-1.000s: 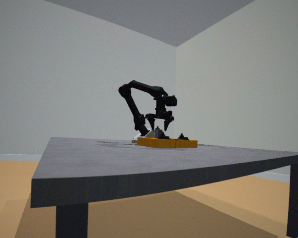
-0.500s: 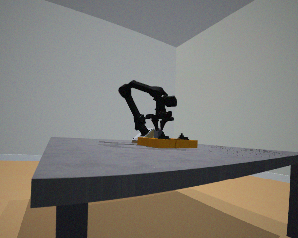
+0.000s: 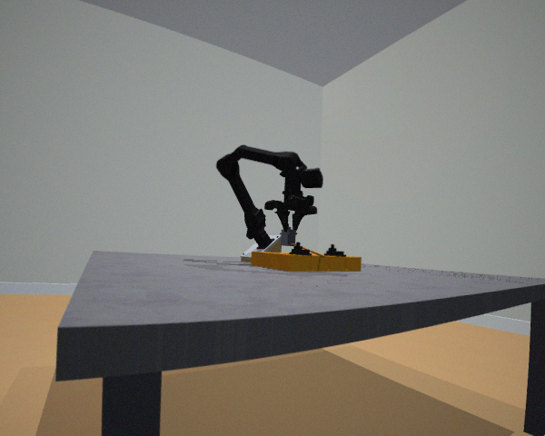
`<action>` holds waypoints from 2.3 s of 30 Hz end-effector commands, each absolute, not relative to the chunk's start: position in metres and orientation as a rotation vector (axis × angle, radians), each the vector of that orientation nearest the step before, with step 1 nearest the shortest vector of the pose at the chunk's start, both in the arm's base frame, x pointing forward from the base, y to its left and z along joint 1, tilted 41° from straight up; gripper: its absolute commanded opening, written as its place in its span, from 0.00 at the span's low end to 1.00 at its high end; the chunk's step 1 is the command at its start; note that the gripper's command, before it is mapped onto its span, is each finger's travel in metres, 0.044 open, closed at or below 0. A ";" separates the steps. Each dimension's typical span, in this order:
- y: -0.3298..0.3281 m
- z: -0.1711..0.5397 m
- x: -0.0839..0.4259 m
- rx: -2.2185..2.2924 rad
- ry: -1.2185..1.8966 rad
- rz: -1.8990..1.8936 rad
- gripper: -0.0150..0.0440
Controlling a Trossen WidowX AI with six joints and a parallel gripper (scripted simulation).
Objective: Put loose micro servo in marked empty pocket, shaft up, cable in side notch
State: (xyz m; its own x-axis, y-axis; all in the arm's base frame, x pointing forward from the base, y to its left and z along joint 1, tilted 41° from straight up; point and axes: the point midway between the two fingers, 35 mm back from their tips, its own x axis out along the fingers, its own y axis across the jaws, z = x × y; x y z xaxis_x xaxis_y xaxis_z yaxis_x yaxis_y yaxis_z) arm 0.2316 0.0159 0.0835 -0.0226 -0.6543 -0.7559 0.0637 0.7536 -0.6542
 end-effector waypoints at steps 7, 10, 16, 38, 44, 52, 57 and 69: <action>0.026 0.079 0.230 -0.495 1.493 -0.612 0.25; 0.031 0.074 0.230 -0.494 1.493 -0.611 0.25; 0.052 0.056 0.230 -0.493 1.493 -0.610 0.25; 0.056 0.052 0.294 -0.492 1.490 -0.611 0.25; 0.055 0.052 0.316 -0.491 1.489 -0.611 0.25; 0.055 0.053 0.339 -0.528 1.505 -0.576 0.25; 0.053 0.051 0.340 -0.531 1.506 -0.574 0.25; 0.040 0.039 0.339 -0.531 1.506 -0.575 0.25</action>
